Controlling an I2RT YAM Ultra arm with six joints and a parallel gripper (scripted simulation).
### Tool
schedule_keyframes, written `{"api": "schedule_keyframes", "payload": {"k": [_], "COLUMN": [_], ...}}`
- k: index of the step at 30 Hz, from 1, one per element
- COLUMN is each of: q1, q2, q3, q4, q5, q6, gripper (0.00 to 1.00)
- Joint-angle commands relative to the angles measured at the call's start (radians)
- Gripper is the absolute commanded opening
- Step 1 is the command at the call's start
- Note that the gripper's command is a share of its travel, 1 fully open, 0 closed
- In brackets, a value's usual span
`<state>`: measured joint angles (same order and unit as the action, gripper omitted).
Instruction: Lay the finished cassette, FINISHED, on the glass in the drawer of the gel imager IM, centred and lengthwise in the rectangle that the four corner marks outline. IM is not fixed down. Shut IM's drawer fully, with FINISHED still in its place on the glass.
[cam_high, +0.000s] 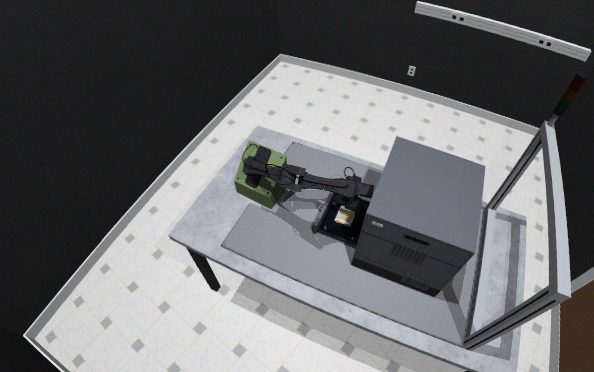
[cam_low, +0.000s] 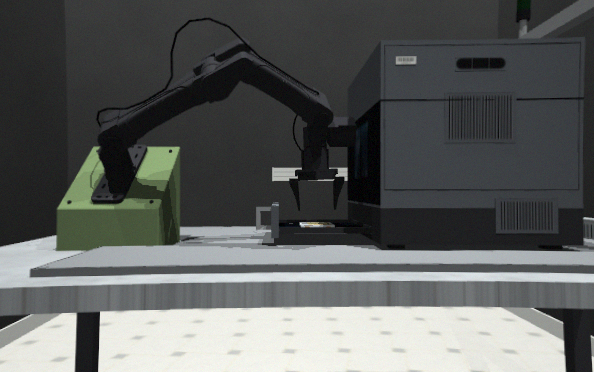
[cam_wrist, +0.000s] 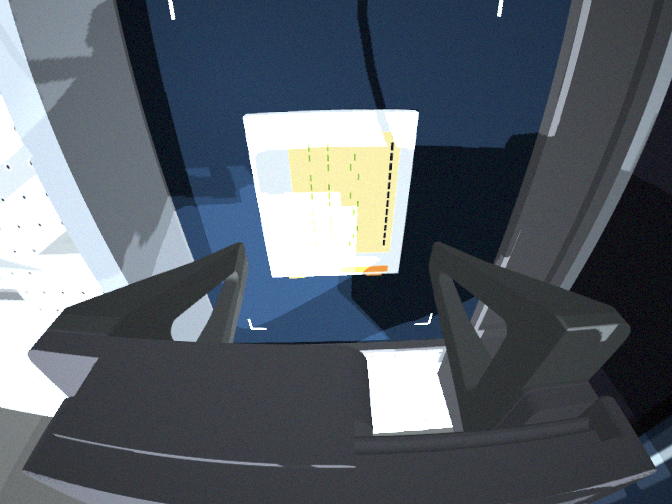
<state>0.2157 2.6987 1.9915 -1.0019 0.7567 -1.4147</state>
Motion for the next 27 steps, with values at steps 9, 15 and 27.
{"api": "schedule_keyframes", "payload": {"k": [9, 15, 27], "q1": [0.053, 0.064, 0.078], "q2": [-0.038, -0.044, -0.042], "q3": [0.048, 0.065, 0.092], "q4": [-0.07, -0.1, -0.143], "q5": [-0.022, -0.024, -0.026], "q6": [0.036, 0.051, 0.071], "gripper": [0.91, 0.91, 0.91]}}
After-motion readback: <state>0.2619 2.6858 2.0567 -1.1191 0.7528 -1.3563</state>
